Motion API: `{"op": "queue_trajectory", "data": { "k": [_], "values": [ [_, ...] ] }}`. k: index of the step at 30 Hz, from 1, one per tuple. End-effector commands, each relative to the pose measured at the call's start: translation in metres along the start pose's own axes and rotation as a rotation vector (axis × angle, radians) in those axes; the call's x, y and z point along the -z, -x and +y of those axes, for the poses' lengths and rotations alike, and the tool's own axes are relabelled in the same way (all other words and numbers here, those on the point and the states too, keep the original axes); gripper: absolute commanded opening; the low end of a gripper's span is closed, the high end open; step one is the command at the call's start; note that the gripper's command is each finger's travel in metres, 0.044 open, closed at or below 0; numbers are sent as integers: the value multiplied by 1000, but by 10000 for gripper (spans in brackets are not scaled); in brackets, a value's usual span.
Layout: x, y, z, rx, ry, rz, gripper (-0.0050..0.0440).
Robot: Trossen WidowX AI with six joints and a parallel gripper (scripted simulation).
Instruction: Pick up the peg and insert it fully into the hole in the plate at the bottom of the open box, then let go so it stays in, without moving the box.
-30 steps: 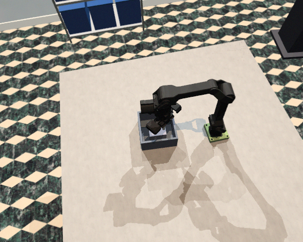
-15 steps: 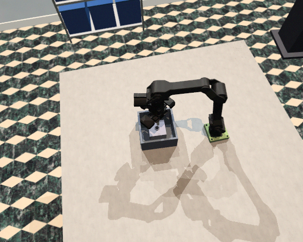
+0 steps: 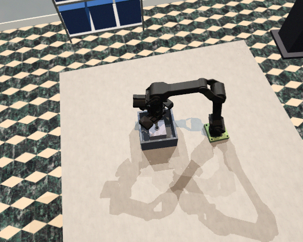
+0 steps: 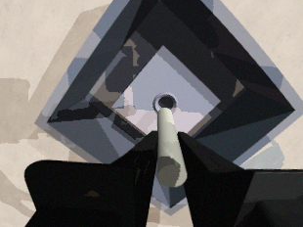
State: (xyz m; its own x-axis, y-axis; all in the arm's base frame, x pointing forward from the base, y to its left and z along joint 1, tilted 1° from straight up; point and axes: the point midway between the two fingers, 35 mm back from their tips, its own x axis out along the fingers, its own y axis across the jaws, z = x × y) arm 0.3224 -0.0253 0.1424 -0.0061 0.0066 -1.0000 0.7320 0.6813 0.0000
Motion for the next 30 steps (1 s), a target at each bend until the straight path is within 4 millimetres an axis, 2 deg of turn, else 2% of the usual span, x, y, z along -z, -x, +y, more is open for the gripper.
{"op": "queue_trajectory", "data": {
  "k": [1,4,8,30],
  "values": [
    [0,-13,-2,9,2,2,0],
    [1,-20,-3,9,2,2,0],
    [0,-17,-1,3,0,2,0],
    [0,-36,-2,9,2,2,0]
  ]
}}
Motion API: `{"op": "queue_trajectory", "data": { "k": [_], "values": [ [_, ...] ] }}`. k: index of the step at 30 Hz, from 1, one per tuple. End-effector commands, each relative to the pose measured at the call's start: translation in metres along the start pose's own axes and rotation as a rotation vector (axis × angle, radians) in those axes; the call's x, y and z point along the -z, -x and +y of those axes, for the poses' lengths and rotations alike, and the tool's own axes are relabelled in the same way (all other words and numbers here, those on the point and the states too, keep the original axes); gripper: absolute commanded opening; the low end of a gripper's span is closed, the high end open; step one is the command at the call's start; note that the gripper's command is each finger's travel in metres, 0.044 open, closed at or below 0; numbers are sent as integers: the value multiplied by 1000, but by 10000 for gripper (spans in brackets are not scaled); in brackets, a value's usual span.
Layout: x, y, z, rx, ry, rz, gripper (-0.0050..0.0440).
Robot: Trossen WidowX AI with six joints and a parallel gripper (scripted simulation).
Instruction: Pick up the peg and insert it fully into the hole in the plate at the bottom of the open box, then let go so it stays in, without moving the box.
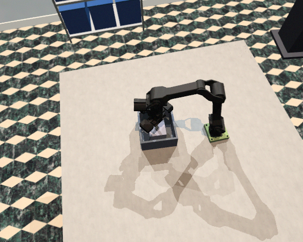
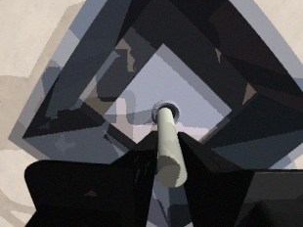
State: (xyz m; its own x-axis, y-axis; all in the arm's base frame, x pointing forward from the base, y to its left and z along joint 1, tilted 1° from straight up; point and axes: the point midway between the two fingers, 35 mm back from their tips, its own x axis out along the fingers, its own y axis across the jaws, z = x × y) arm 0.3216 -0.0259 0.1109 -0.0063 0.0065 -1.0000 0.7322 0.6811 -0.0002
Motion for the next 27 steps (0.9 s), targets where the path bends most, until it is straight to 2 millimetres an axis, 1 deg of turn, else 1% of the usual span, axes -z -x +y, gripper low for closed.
{"op": "queue_trajectory", "data": {
  "k": [1,17,27],
  "values": [
    [1,-6,-2,9,2,2,0],
    [1,-9,-2,9,2,2,0],
    [0,-21,-1,9,2,2,0]
  ]
}}
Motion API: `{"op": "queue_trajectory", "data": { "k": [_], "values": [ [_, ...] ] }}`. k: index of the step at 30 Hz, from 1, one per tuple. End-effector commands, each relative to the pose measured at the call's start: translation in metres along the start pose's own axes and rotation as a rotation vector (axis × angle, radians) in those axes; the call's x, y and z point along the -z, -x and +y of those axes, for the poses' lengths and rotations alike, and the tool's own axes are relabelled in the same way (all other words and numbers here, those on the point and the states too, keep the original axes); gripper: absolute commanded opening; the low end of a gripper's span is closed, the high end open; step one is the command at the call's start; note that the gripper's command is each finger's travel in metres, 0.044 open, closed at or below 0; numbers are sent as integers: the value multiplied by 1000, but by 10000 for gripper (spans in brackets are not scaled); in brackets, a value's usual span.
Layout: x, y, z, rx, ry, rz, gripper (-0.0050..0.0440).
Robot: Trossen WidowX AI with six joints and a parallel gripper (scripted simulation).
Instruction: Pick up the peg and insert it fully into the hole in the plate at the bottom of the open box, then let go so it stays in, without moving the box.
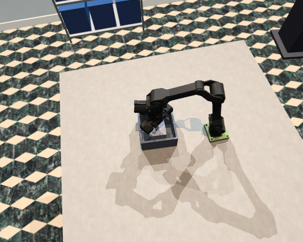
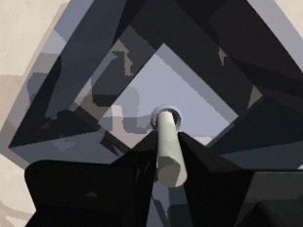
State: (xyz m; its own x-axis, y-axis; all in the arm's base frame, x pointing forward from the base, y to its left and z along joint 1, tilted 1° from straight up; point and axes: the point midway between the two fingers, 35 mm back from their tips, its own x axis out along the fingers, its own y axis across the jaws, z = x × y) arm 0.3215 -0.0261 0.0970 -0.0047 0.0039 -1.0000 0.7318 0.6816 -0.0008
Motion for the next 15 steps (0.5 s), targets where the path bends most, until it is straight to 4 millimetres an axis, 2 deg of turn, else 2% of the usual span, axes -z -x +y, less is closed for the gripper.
{"op": "queue_trajectory", "data": {
  "k": [1,15],
  "values": [
    [1,-8,-1,8,1,5,0],
    [1,-23,-1,8,1,5,0]
  ]
}}
